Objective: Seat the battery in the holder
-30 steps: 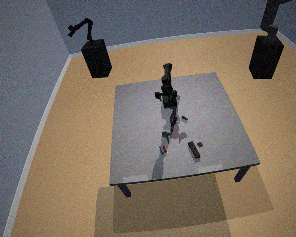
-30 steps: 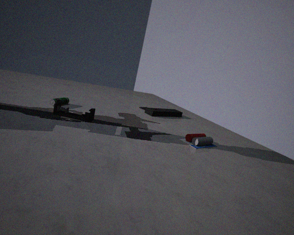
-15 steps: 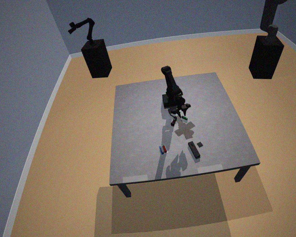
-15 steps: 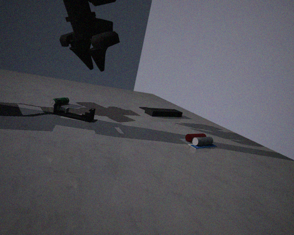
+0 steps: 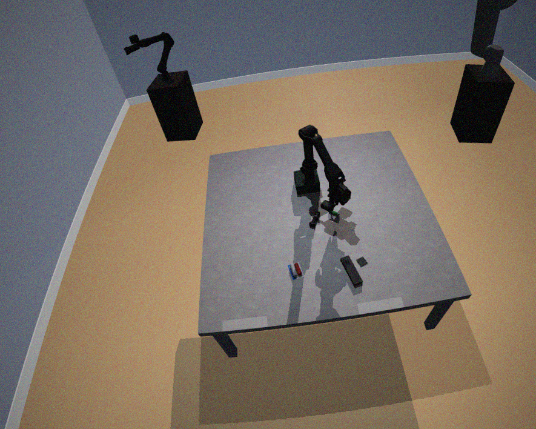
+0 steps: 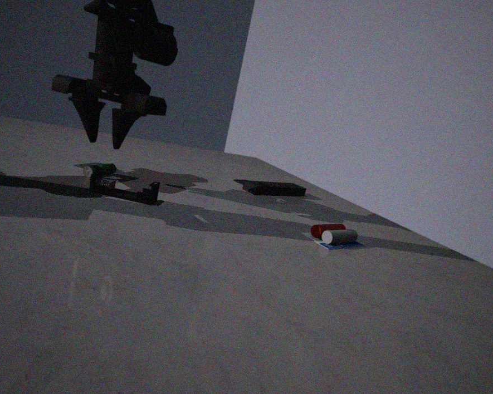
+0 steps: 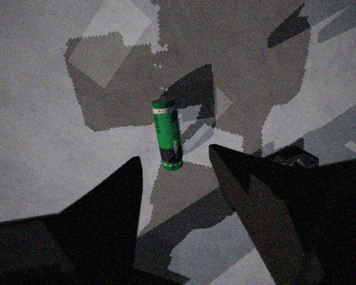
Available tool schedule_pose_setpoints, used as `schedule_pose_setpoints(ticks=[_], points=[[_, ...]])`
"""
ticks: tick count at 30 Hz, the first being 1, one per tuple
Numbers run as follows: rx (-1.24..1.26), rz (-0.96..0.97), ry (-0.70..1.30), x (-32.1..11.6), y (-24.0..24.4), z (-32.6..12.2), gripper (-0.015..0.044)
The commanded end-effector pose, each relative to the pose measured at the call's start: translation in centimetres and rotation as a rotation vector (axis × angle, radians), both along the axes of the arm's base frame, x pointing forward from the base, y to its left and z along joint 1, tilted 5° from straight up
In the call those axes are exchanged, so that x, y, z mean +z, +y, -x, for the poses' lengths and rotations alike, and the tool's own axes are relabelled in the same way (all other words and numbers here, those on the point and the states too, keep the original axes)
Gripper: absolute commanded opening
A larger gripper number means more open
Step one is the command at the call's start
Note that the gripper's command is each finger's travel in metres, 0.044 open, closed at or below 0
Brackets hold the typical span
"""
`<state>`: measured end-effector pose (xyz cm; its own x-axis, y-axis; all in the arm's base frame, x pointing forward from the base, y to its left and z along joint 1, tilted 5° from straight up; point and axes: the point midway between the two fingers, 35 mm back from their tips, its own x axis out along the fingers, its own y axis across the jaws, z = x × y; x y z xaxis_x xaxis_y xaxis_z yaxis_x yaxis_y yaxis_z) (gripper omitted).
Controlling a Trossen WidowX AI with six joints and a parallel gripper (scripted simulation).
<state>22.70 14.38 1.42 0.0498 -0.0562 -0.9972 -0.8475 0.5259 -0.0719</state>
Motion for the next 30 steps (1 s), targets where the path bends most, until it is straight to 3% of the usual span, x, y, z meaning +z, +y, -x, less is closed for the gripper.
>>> schedule_pose_setpoints(ticks=[1, 30], points=[[0.012, 0.012, 0.01, -0.4, 0.0, 0.1, 0.0221], [0.012, 0.012, 0.01, -5.0, -0.4, 0.0, 0.0221]])
